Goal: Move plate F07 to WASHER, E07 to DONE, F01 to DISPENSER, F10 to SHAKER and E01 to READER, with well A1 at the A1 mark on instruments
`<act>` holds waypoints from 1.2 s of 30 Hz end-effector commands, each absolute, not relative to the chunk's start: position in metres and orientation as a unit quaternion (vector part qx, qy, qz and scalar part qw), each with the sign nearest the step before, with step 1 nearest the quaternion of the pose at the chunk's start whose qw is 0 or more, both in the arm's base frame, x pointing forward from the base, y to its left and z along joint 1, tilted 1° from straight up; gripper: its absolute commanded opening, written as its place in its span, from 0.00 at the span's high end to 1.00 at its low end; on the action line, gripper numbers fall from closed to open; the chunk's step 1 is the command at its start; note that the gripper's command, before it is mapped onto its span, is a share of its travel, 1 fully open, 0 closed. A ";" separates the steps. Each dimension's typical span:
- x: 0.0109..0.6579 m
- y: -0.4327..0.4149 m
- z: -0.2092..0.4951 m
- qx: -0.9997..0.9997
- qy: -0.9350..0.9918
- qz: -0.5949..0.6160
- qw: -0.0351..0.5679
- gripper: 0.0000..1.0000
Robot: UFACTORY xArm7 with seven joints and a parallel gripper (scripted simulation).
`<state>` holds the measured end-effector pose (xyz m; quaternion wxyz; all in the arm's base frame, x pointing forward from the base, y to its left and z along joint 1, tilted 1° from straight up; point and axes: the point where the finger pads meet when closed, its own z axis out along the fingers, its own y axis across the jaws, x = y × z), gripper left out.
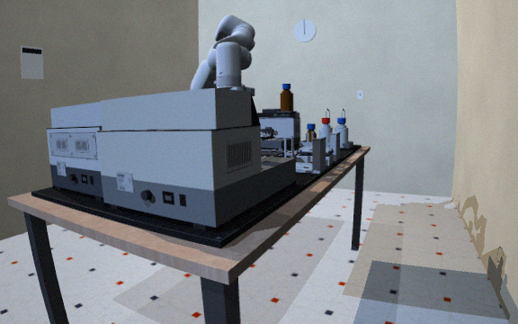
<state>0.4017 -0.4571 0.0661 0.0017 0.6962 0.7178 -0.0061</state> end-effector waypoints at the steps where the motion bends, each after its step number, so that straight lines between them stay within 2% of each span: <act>1: 0.403 -0.459 0.065 0.696 0.718 -0.006 0.005 1.00; 36: 0.403 -0.459 0.047 0.696 0.718 -0.006 0.005 1.00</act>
